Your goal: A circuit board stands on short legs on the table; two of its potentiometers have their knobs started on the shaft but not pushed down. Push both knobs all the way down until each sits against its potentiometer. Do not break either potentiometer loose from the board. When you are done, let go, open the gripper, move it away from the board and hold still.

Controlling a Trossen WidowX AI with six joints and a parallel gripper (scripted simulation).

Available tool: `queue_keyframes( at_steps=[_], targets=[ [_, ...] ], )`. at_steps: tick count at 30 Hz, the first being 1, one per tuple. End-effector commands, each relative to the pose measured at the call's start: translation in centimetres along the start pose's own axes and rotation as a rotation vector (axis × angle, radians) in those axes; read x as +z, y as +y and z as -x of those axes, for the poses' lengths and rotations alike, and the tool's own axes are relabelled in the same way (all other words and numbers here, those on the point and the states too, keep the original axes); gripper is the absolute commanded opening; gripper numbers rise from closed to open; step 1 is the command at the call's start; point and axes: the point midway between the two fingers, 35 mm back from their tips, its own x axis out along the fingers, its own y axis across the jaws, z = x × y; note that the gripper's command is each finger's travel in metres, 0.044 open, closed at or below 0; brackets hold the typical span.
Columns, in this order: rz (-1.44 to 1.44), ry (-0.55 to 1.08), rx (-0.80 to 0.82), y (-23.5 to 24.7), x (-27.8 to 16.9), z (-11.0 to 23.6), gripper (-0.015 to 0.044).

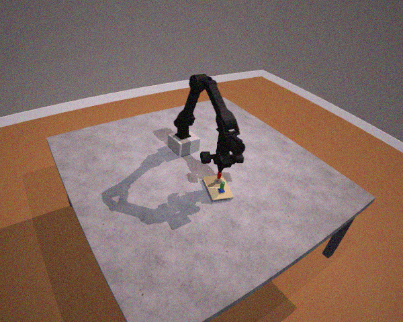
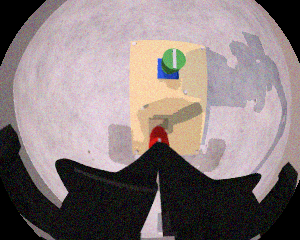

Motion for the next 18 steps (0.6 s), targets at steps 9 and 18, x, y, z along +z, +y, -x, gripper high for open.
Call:
queue_keyframes(
  at_steps=[9,18],
  targets=[
    [0.003,0.002,0.002,0.09,0.12,-0.60,0.0000],
    [0.003,0.002,0.002,0.09,0.12,-0.74,0.0000]
  ],
)
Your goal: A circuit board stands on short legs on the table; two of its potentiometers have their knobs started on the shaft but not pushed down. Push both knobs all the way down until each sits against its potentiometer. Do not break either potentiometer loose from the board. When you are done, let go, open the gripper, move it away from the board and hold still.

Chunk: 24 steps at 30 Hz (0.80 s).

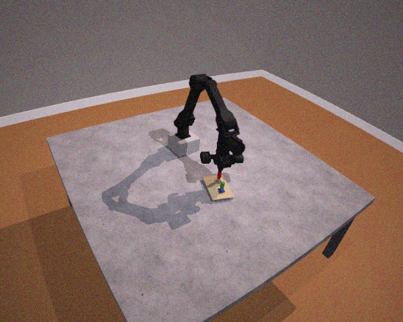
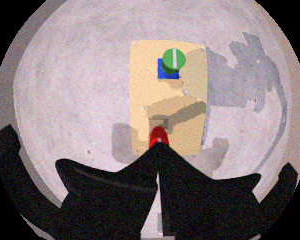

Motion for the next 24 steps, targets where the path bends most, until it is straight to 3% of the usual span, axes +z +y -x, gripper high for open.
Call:
queue_keyframes(
  at_steps=[1,24],
  targets=[
    [0.003,0.003,0.002,0.10,0.14,-0.64,0.0000],
    [0.003,0.003,0.002,0.10,0.14,-1.04,0.0000]
  ],
)
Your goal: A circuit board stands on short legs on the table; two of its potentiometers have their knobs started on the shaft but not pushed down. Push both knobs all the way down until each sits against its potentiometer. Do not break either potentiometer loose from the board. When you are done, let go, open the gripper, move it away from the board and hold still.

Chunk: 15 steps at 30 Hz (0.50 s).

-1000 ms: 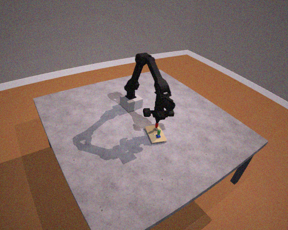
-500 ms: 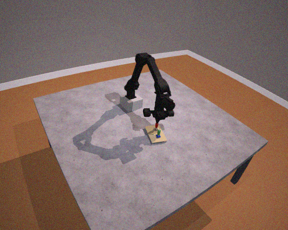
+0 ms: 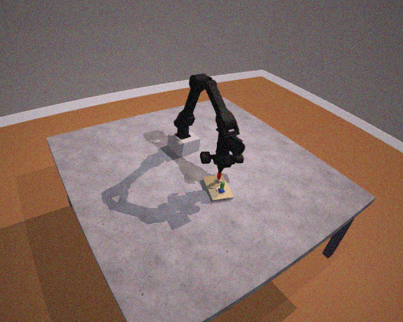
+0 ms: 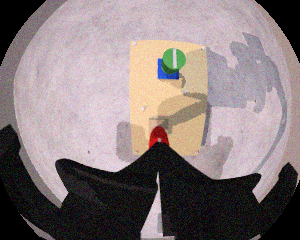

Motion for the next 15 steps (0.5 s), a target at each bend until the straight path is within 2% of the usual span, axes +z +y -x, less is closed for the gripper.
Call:
queue_keyframes(
  at_steps=[1,15],
  targets=[
    [0.003,0.004,0.001,0.11,0.16,-0.92,0.0000],
    [0.003,0.004,0.001,0.11,0.16,-1.12,0.0000]
  ],
)
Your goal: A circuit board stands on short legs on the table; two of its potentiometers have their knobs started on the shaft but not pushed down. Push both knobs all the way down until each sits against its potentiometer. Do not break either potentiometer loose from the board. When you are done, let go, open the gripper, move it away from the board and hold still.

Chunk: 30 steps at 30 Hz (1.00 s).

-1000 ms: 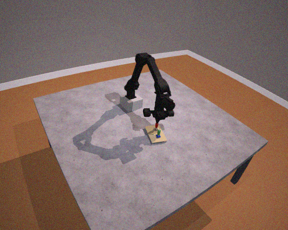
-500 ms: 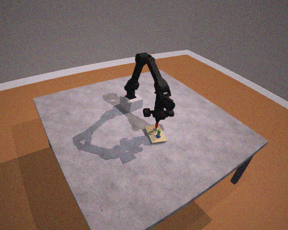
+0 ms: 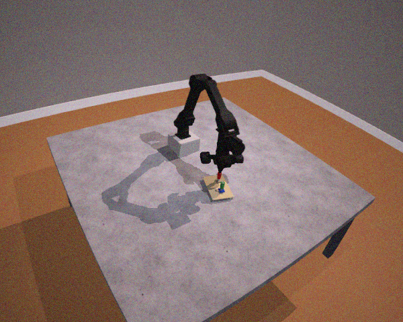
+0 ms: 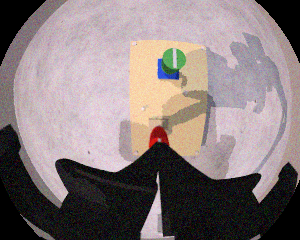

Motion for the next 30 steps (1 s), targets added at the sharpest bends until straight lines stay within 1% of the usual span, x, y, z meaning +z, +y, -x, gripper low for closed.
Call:
queue_keyframes(
  at_steps=[1,30],
  targets=[
    [0.003,0.005,0.001,0.11,0.18,-1.04,0.0000],
    [0.003,0.005,0.001,0.11,0.17,-1.45,0.0000]
  ],
)
